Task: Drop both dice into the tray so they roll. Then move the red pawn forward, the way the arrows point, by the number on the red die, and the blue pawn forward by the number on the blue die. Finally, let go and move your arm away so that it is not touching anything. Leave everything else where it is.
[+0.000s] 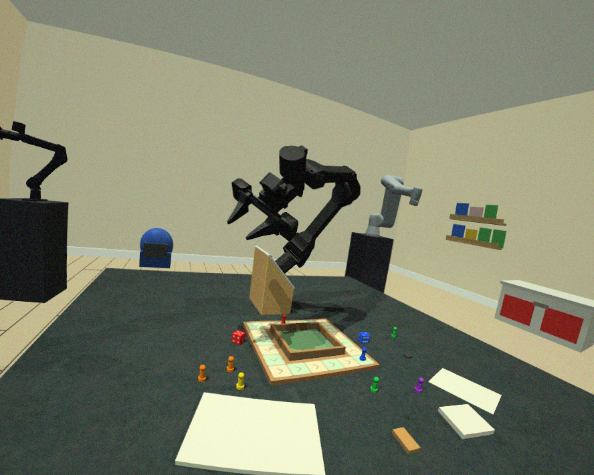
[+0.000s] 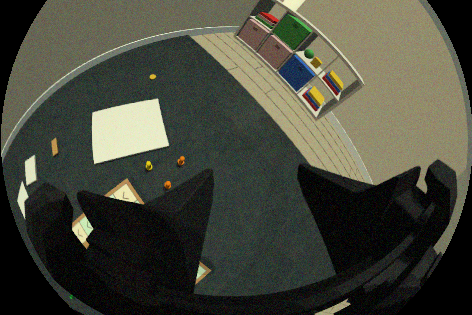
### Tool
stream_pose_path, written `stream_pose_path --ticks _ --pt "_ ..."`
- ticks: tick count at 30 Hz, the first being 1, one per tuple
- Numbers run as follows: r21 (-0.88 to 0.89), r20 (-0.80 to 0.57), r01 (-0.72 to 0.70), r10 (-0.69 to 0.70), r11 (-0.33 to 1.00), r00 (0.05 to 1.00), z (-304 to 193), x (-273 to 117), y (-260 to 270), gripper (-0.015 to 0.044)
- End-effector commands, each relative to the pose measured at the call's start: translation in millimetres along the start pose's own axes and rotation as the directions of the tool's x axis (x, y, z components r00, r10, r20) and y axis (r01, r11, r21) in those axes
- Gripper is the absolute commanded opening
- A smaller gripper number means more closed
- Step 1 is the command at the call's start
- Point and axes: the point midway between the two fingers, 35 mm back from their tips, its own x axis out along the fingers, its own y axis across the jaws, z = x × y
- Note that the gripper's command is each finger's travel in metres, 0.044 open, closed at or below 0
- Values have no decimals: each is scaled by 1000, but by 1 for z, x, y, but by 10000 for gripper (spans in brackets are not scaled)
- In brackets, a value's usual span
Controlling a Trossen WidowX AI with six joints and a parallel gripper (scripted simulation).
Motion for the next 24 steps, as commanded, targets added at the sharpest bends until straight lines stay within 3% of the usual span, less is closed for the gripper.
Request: stream_pose_path --ticks 1,6,12,24 --pt "-6 -152 -94 92 996 984 -37 35 16 275" --pt "73 -379 -236 246 969 892 -98 78 39 275" --pt "258 -596 -347 431 902 677 -179 108 69 275" --pt "283 -613 -353 451 892 649 -192 122 85 275"
